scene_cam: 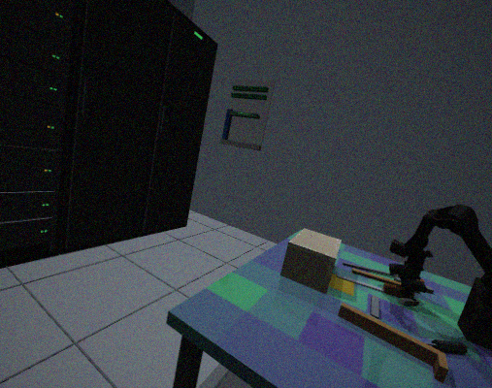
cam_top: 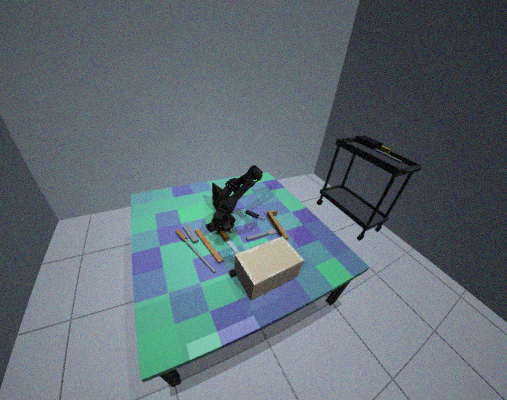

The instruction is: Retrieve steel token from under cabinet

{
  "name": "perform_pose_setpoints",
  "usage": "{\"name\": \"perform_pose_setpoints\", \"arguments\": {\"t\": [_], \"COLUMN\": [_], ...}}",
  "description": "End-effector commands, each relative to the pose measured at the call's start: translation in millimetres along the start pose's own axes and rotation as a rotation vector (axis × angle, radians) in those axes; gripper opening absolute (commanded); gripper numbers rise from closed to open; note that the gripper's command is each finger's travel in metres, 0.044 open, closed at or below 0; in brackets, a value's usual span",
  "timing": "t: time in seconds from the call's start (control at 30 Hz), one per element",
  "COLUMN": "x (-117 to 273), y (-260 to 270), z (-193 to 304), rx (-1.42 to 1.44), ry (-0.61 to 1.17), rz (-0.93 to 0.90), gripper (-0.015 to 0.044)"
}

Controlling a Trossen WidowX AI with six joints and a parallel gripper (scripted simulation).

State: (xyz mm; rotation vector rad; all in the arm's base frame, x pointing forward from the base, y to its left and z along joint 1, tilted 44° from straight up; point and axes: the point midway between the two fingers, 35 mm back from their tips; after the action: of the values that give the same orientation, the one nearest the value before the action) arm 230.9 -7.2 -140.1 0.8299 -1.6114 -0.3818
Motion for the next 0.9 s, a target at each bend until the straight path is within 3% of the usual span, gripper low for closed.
{"name": "perform_pose_setpoints", "arguments": {"t": [0.0,0.2,0.33,0.43,0.87], "x": [0.8,0.2,0.3,0.2,-2.3], "y": [-1.8,-0.8,-0.9,-0.8,-0.4], "z": [0.2,0.5,0.3,0.4,0.6], "rx": [0.0,0.0,0.001,0.0,0.001], "ry": [-0.001,0.001,0.0,-0.001,-0.001], "rz": [0.002,0.001,0.001,0.004,0.004], "gripper": [0.0026,0.0184,0.02,0.027,0.027]}}
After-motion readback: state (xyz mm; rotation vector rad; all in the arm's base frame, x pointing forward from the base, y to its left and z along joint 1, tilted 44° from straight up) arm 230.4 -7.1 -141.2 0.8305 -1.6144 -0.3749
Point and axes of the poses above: the point midway between the two fingers, 35 mm back from their tips, its own x axis back along the fingers, its own y axis across the jaws, z = x × y, and after that the axes turned 6 degrees about x, right-handed
